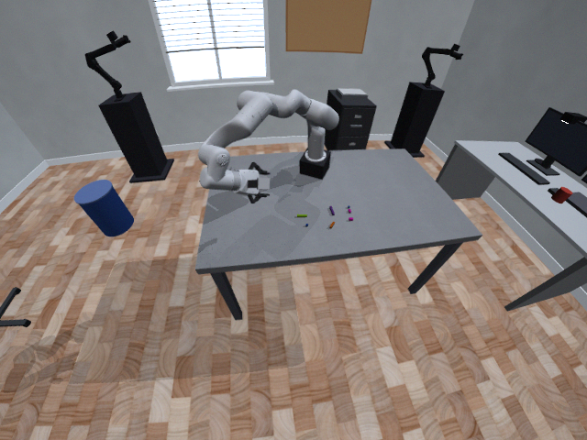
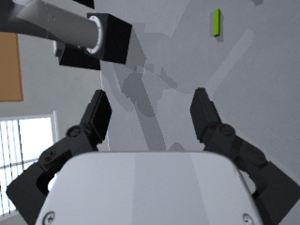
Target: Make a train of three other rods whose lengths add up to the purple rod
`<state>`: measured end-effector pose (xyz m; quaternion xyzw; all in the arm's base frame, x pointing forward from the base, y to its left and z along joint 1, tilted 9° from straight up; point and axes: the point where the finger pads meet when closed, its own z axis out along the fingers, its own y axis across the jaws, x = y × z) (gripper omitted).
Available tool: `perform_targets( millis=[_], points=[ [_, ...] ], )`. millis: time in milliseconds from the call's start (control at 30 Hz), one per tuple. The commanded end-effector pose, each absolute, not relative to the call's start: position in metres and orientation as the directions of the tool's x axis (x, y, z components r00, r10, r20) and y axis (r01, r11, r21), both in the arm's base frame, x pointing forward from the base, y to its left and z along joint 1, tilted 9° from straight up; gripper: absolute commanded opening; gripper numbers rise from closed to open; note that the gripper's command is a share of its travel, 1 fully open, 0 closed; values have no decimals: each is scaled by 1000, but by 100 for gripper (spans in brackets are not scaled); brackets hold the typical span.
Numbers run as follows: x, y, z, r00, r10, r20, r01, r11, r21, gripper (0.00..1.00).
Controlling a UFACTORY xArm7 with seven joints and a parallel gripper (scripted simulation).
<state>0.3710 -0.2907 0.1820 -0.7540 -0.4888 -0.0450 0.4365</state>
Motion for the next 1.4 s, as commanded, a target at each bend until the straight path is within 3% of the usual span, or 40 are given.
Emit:
perform_targets(
  millis=[0,700,1367],
  points=[
    [371,-291,184,517,699,494,778,-143,-611,100],
    [373,-289,180,515,710,480,777,-150,-611,100],
    [405,-237,107,359,912,201,819,-204,-536,100]
  ],
)
